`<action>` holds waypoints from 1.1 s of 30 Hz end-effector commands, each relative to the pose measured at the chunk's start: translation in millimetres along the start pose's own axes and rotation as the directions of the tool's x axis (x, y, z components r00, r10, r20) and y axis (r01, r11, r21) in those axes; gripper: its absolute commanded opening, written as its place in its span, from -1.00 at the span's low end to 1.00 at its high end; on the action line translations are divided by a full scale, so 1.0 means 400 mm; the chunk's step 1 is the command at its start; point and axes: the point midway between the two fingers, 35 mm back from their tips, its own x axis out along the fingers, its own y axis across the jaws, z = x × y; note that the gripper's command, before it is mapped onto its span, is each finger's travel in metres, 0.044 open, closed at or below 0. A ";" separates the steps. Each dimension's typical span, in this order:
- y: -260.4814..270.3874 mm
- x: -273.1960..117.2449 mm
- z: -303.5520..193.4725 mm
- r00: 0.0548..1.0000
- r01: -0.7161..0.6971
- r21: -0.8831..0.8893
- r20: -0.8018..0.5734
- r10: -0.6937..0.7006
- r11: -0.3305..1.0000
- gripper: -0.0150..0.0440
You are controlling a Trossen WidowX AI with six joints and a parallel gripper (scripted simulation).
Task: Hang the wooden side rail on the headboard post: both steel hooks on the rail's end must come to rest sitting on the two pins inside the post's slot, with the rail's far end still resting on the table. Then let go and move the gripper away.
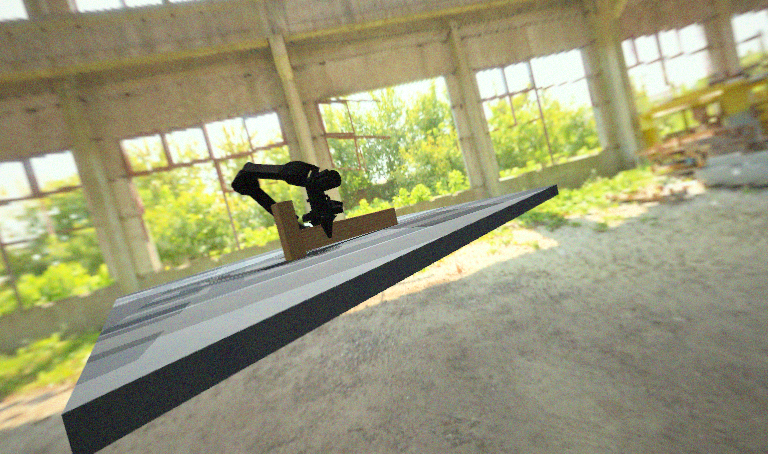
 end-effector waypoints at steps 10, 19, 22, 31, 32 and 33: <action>-0.004 -0.002 -0.005 1.000 0.014 0.007 -0.009 -0.014 1.000 -0.49; -0.004 0.002 -0.005 1.000 0.014 0.007 -0.009 -0.014 1.000 -0.49; -0.004 0.003 -0.005 1.000 0.014 0.007 -0.009 -0.014 1.000 -0.49; 0.001 0.005 0.000 1.000 0.004 -0.001 -0.001 -0.004 1.000 0.04; 0.001 0.005 0.000 1.000 0.004 -0.001 -0.001 -0.004 1.000 0.13; 0.001 0.005 0.000 1.000 0.004 -0.001 -0.001 -0.004 1.000 0.22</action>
